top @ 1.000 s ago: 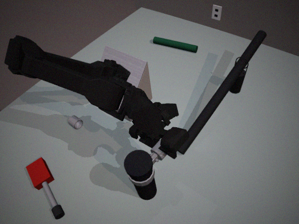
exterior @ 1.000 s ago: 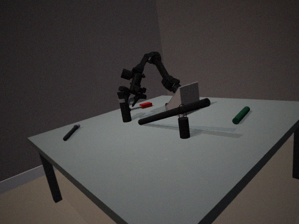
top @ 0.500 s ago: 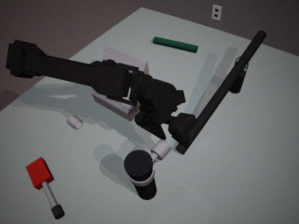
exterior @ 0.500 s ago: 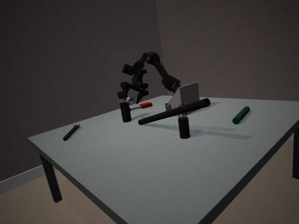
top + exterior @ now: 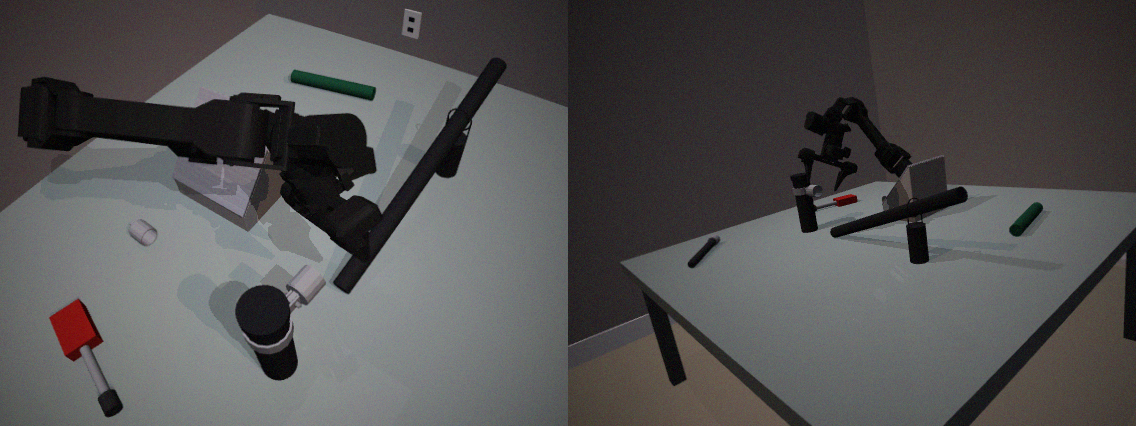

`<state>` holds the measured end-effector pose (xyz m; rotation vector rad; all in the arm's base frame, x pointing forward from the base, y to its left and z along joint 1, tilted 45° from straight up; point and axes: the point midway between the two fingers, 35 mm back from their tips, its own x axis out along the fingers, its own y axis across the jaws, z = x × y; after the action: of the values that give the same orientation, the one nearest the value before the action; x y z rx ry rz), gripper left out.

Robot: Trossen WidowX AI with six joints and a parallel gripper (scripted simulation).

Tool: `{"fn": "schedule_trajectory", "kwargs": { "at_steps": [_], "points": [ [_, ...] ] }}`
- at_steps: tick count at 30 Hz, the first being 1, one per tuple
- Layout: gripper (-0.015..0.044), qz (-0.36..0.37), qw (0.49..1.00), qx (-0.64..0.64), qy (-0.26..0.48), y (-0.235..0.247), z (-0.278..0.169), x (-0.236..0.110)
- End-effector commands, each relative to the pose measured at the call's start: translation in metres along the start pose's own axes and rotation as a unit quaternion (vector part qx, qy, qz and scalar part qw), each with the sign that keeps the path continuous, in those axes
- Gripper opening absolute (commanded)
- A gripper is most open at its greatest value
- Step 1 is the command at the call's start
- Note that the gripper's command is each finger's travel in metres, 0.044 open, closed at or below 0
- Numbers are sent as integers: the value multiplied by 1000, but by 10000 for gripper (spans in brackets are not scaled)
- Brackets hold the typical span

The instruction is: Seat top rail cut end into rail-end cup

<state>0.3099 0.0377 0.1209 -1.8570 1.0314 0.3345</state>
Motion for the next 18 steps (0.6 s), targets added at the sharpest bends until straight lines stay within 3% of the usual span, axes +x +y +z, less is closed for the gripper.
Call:
{"fn": "schedule_trajectory", "kwargs": {
  "at_steps": [1,7,18],
  "points": [
    [440,8,982,188,-6,-2,34,-20],
    [440,10,927,375,-6,2,66,-44],
    [440,0,833,553,-7,9,97,-73]
  ]
}}
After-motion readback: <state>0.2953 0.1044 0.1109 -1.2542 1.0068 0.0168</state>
